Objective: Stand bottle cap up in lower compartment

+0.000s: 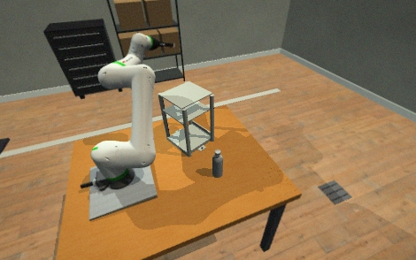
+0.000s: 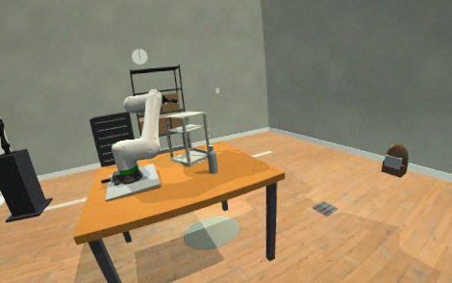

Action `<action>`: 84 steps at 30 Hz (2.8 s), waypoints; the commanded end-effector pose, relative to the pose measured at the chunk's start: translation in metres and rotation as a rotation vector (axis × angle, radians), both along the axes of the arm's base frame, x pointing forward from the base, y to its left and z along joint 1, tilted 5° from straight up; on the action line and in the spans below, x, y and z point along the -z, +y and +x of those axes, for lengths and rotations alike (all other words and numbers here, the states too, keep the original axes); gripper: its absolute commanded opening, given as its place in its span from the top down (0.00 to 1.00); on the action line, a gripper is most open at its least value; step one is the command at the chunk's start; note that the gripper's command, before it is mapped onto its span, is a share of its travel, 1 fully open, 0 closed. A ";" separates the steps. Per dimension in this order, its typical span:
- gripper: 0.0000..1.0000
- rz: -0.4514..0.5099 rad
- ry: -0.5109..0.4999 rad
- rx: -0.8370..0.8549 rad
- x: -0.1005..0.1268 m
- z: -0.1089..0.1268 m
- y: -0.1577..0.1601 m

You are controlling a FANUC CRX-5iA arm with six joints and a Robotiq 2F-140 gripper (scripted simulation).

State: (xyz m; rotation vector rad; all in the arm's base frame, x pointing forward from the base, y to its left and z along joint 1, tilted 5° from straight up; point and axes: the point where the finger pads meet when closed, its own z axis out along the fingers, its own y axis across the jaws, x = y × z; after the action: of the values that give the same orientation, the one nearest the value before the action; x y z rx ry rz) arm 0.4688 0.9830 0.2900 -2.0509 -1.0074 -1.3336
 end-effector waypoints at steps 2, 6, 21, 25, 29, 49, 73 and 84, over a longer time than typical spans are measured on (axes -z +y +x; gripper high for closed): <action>0.00 0.091 0.101 0.067 -0.004 0.000 -0.001; 0.00 0.166 0.207 0.125 -0.007 0.001 -0.003; 0.00 0.426 0.588 0.333 -0.012 -0.002 -0.006; 0.00 0.496 0.693 0.391 -0.013 -0.004 -0.007; 0.00 0.562 0.795 0.447 -0.013 -0.006 -0.008; 0.00 0.806 1.190 0.670 -0.012 -0.019 -0.008; 0.00 1.176 1.874 1.112 -0.005 -0.058 -0.003; 0.00 1.277 2.091 1.283 -0.002 -0.076 0.000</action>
State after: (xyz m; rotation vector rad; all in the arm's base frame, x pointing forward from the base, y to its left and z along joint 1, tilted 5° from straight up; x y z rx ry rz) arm 0.3971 0.9823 0.2919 -1.4479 1.6268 0.4200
